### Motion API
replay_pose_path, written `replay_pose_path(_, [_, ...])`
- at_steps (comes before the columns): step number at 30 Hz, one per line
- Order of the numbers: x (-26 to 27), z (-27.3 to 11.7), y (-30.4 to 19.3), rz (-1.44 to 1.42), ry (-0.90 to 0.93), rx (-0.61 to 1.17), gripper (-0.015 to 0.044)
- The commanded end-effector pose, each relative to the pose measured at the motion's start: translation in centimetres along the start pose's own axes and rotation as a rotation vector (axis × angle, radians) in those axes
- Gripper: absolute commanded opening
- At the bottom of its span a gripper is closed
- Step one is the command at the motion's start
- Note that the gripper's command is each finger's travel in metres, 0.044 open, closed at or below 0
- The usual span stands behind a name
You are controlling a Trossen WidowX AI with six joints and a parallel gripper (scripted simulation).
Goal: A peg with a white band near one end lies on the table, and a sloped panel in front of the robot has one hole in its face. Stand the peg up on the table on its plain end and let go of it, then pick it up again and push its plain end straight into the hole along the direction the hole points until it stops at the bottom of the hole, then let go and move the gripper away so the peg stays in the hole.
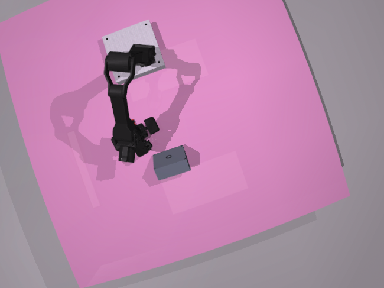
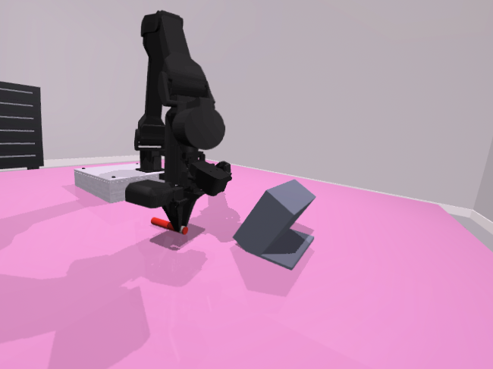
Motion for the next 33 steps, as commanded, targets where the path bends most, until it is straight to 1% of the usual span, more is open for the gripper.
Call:
replay_pose_path(1, [0.0,-0.2,-0.3,-0.001,0.011,-0.029,0.0049])
replay_pose_path(33, [-0.5,-1.6,-3.0,-0.002,0.066,-0.309,0.0049])
Point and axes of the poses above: the point midway between the two fingers, 35 mm back from their tips, its own z axis out along the fingers, its own x axis across the jaws, y = z × x, the point moved 5 cm from there along -z, back along the fingers, and after that the axes turned 11 degrees about z, right-handed, at the moved point
